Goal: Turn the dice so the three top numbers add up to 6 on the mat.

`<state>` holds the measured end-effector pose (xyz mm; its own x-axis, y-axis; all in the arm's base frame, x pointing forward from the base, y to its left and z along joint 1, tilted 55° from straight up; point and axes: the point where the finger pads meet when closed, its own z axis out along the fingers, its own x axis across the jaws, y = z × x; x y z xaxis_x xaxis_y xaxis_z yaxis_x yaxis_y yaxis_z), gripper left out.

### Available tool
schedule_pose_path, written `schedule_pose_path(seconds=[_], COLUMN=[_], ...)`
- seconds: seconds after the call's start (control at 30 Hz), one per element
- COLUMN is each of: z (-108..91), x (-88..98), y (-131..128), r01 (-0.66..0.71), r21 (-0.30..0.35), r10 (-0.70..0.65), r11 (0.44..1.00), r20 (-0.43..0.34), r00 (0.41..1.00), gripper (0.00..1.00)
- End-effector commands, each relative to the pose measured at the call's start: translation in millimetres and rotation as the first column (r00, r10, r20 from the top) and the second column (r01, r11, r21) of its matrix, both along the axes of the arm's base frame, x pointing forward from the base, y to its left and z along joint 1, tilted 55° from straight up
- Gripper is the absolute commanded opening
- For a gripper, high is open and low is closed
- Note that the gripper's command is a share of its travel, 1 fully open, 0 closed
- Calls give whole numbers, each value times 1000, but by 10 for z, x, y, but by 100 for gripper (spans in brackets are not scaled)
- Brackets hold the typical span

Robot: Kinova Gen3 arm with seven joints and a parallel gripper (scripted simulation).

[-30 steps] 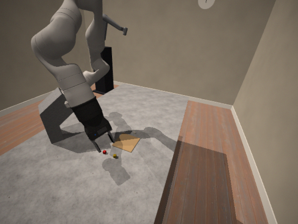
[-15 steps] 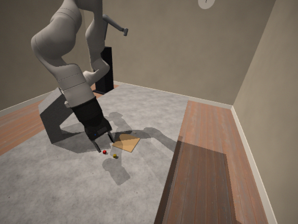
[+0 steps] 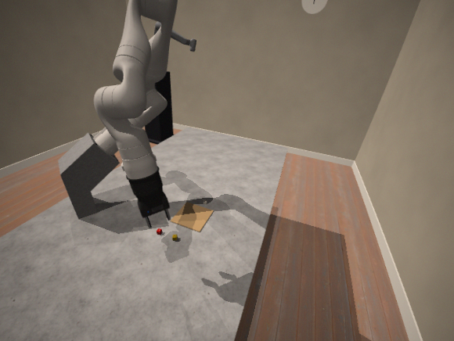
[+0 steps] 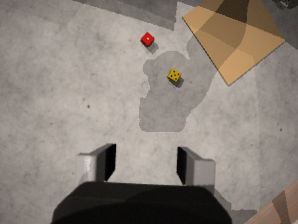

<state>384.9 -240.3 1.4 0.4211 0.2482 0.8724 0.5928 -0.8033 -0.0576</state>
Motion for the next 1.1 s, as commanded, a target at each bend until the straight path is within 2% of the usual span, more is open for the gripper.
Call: schedule_pose_path(seconds=[0.0,0.13,0.23,1.07], z=[53,-20,-40,-55], x=[12,-205,-304,-313], y=[238,777,962,1006], r01=[-38,-75,-87,-89], r21=[-1,32,43,45], r10=[37,79,93,96], r11=[999,997,995,995], r20=[-22,-135,-176,-184], r00=[999,988,980,978], gripper=[100,100,100,100])
